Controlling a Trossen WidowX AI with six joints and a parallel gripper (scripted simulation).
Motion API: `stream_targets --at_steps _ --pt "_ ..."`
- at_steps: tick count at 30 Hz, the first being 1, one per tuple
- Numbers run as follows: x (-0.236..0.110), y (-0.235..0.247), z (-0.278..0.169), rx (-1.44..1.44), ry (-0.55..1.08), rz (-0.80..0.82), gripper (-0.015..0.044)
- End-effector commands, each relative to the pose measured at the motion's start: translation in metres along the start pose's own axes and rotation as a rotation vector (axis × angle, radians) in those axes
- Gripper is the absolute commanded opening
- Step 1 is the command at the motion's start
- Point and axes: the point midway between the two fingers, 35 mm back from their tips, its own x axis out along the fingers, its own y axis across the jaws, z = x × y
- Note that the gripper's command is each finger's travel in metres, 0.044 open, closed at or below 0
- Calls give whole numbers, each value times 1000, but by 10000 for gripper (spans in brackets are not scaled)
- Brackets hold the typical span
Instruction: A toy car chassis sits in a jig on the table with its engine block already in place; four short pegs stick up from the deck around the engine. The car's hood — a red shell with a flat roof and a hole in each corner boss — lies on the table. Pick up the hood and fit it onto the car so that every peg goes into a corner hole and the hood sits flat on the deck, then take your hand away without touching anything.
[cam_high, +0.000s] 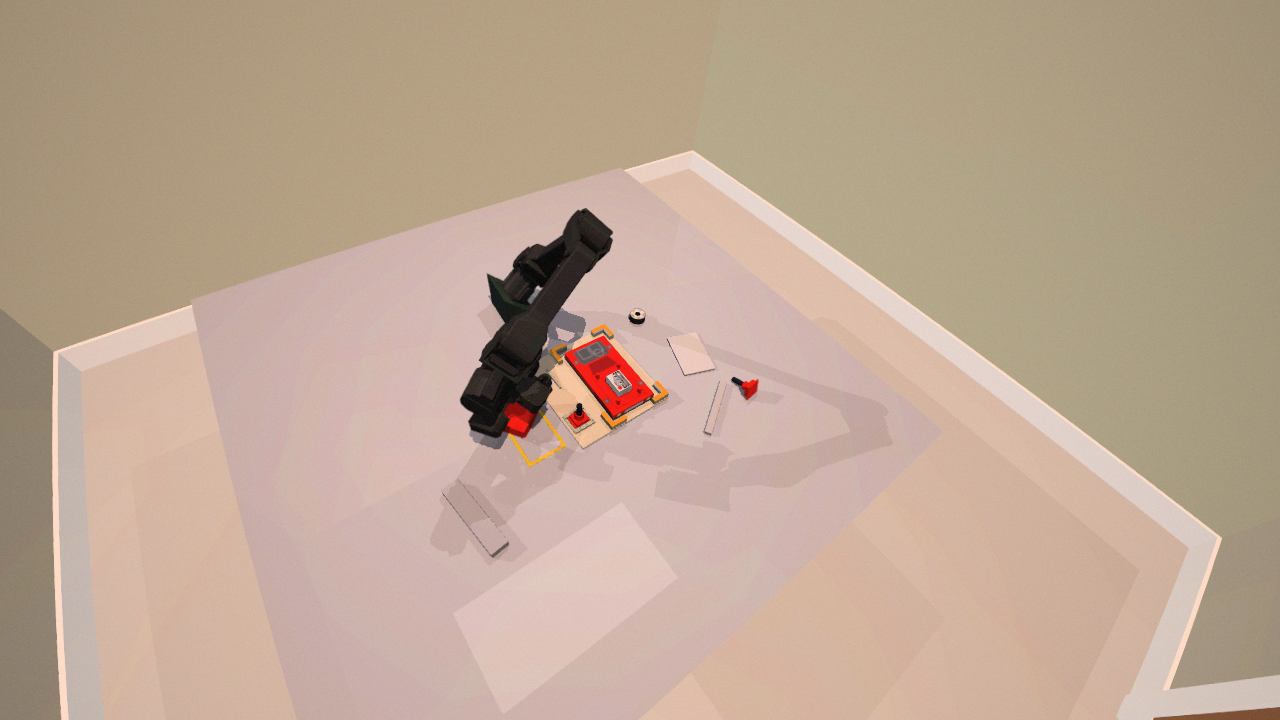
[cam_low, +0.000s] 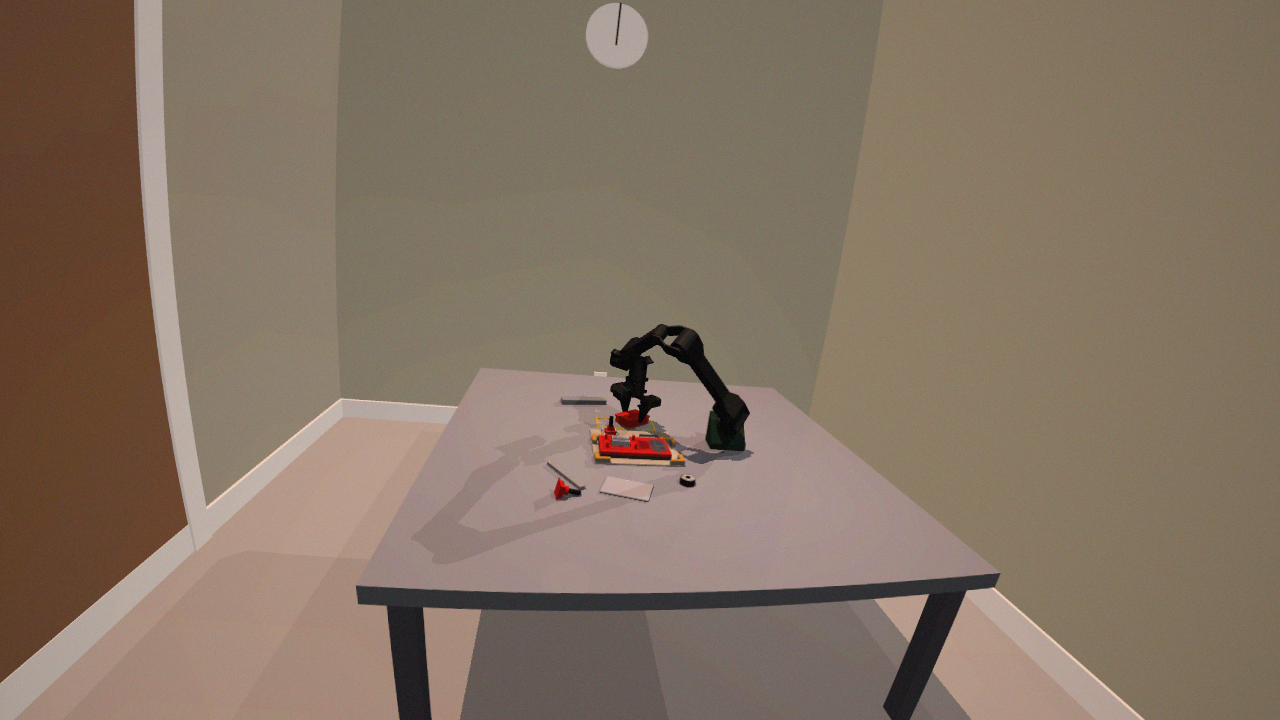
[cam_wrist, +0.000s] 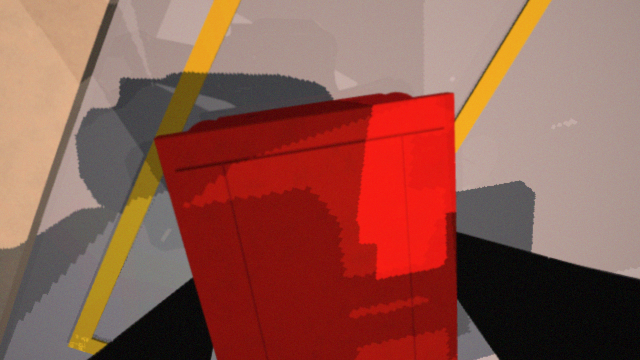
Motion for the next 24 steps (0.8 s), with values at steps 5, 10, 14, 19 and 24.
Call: stream_targets --at_steps 5,10,14,19,24 --pt "-16 -1 0 -3 2 -3 0" --pt "-34 -1 0 -3 2 -3 0" --pt "-48 -1 -1 -3 3 -4 0" --pt "-67 -1 -1 -2 4 -4 0" --pt "-83 -1 -1 -2 4 -4 0"
